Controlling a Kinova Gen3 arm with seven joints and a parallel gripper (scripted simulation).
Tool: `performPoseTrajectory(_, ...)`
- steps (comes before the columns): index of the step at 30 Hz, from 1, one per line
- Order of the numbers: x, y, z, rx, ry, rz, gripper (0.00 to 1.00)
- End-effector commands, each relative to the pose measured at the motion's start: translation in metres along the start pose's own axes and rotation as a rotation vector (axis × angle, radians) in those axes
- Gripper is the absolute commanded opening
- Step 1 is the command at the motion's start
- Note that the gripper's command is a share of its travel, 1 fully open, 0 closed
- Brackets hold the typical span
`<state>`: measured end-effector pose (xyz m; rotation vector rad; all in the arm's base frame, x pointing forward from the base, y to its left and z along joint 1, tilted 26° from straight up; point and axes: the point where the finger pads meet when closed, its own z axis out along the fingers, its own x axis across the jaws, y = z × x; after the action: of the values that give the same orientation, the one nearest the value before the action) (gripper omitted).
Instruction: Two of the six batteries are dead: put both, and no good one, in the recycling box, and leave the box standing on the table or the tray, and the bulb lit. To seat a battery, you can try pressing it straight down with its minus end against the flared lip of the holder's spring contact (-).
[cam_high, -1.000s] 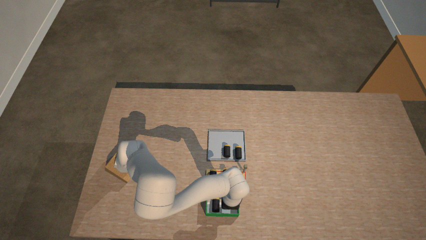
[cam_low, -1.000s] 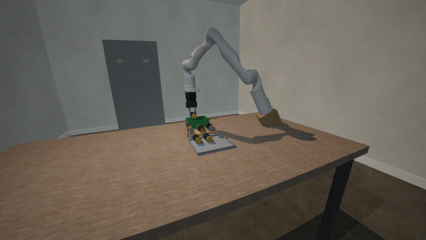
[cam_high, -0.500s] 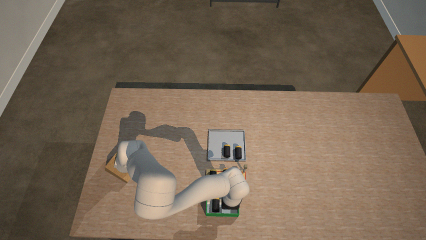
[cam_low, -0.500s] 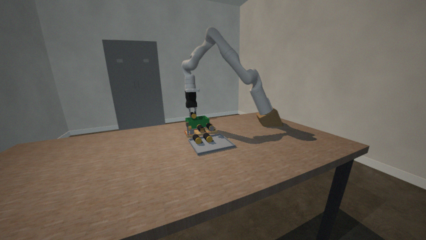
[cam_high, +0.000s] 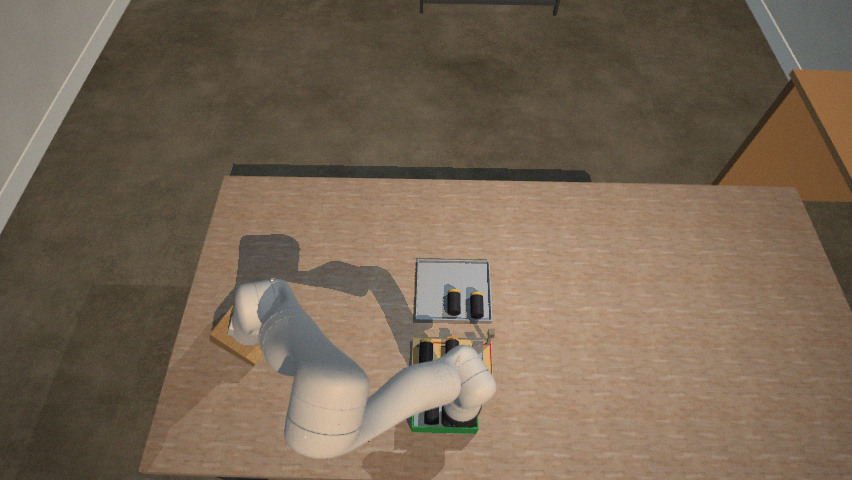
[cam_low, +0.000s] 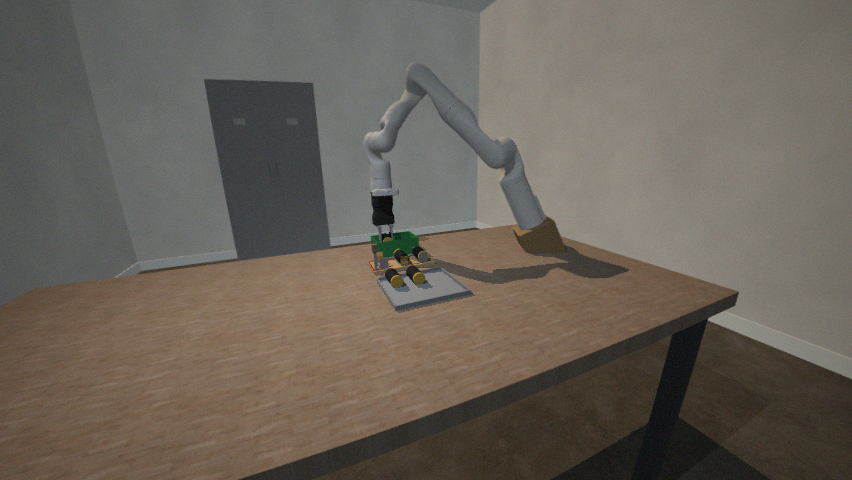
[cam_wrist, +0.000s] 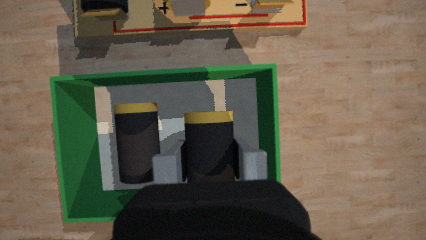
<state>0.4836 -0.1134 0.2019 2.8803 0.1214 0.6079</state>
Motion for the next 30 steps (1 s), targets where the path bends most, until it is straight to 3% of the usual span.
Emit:
performPoseTrajectory(1, 0.002, -0.01, 0.011, 0.017, -0.001, -0.012, 0.57)
performPoseTrajectory(7, 0.002, -0.011, 0.026, 0.017, -0.001, -0.012, 0.57)
performPoseTrajectory(21, 0.002, -0.011, 0.027, 0.017, -0.001, -0.012, 0.57)
performPoseTrajectory(22, 0.002, -0.011, 0.027, 0.017, -0.001, -0.012, 0.9)
performPoseTrajectory(30, 0.002, -0.011, 0.027, 0.017, -0.001, -0.012, 0.9)
